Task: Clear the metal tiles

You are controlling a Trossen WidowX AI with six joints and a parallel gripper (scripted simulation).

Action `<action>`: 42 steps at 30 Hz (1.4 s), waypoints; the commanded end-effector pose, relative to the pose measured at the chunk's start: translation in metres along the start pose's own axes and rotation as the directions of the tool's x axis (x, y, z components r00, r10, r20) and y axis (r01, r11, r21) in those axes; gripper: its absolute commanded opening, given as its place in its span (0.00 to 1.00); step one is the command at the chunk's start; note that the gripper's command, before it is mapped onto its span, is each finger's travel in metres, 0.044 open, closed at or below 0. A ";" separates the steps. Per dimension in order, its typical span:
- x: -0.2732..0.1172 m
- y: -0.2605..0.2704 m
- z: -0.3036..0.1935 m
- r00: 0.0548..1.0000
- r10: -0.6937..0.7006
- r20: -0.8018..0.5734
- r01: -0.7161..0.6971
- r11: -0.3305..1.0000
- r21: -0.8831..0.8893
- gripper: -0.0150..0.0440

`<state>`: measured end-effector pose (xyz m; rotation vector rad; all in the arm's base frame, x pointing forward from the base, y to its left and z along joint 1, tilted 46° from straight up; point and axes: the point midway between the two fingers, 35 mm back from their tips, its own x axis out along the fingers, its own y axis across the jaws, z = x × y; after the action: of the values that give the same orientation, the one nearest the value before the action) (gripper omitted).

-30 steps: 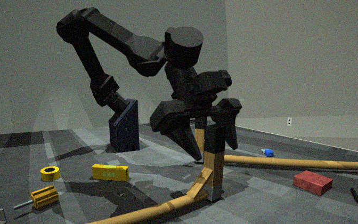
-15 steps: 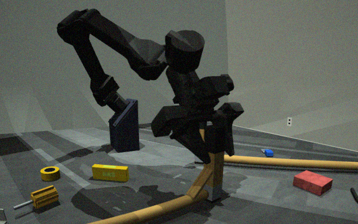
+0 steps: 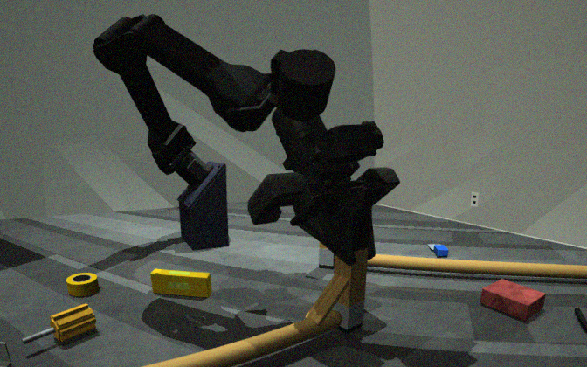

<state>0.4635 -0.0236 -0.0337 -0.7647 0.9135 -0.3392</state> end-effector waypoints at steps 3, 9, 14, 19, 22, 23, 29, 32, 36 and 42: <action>-0.002 0.000 0.001 1.000 0.000 0.000 0.000 1.000 0.000 0.25; -0.006 0.000 -0.003 1.000 0.000 -0.001 0.000 1.000 0.000 0.25; -0.011 0.000 -0.009 1.000 0.001 -0.001 -0.001 1.000 0.000 0.25; -0.016 0.000 -0.014 1.000 0.001 -0.001 -0.001 1.000 0.000 0.25; -0.019 0.001 -0.018 1.000 0.001 -0.001 -0.001 1.000 -0.001 0.25; -0.020 0.001 -0.019 1.000 0.001 -0.002 -0.001 1.000 -0.001 0.25; -0.026 0.001 -0.026 1.000 0.002 -0.002 -0.002 1.000 -0.001 0.25; -0.029 0.001 -0.030 1.000 0.002 -0.002 -0.002 1.000 -0.001 0.25; -0.033 0.001 -0.034 1.000 0.002 -0.002 -0.002 1.000 -0.001 0.25; -0.039 0.001 -0.042 1.000 0.002 -0.003 -0.002 1.000 -0.001 0.25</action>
<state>0.4100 -0.0225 -0.0317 -0.7700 0.9339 -0.3333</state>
